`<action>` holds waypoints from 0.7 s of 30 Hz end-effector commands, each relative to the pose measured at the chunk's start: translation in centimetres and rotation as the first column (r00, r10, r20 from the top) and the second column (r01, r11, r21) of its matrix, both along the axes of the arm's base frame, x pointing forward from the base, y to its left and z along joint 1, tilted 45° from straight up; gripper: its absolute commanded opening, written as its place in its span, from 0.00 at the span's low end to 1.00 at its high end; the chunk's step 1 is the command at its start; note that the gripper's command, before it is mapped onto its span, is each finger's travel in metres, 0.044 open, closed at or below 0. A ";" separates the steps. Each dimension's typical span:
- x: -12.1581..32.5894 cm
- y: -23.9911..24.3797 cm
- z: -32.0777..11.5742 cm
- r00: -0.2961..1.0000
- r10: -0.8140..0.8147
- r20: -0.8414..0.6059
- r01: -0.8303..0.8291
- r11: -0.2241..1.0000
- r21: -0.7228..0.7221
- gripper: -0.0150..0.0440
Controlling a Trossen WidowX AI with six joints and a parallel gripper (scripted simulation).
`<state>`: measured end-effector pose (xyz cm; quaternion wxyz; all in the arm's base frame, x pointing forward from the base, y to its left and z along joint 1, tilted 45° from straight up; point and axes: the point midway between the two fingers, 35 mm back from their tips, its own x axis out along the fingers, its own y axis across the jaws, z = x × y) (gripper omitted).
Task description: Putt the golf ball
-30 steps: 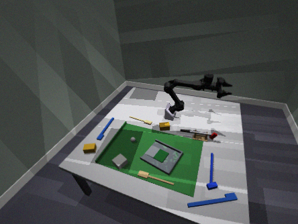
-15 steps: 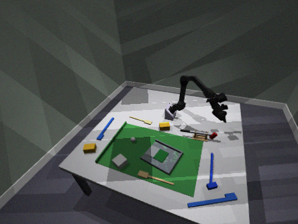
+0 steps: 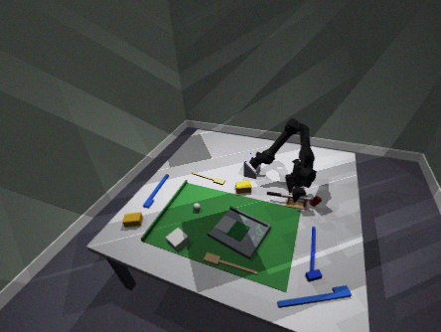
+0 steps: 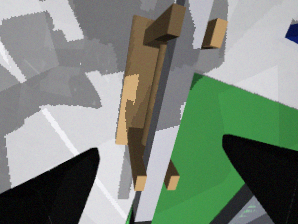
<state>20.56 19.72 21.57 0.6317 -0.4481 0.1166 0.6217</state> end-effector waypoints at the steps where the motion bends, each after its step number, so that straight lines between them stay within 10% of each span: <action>1: 0.8 -2.7 -2.7 0.992 0.040 -0.116 -0.044 0.999 -0.030 1.00; 21: 2.1 -9.8 -6.3 0.929 0.062 -0.364 0.045 0.959 0.280 1.00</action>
